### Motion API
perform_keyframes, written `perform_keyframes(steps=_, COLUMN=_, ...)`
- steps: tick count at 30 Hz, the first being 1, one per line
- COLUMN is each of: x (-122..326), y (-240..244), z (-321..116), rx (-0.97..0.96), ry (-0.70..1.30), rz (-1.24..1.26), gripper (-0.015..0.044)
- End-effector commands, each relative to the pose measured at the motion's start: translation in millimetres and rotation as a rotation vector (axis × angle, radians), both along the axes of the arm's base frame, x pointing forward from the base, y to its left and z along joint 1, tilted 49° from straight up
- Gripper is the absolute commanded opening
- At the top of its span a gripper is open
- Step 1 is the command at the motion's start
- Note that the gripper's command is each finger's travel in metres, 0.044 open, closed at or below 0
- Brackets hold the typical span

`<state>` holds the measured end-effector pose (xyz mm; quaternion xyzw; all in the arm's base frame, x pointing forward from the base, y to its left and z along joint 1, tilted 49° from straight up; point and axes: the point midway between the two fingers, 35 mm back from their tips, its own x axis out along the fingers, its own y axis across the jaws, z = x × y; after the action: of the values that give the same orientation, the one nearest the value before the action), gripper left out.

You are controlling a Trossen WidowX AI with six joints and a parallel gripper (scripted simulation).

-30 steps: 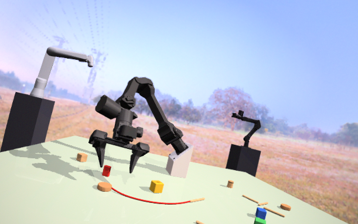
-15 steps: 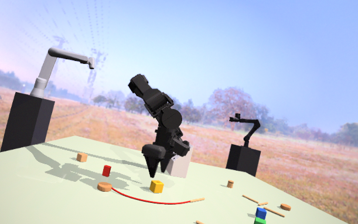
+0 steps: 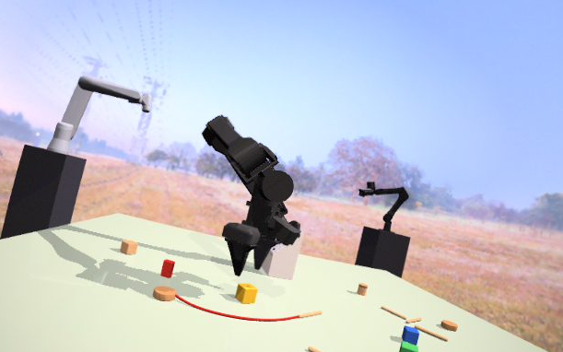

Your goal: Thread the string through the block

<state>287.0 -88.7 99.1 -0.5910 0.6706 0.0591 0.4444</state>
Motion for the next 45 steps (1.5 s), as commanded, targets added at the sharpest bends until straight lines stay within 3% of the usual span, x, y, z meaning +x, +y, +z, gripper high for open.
perform_keyframes(steps=1, x=0, y=1, z=1, rx=0.025, ry=-0.232, rz=-0.208, gripper=0.044)
perform_keyframes(steps=11, x=-1, y=6, z=3, rx=0.115, ry=-0.939, rz=-0.842, gripper=0.044)
perform_keyframes(steps=45, x=-2, y=15, z=5, rx=0.262, ry=-2.064, rz=-1.855, gripper=0.044)
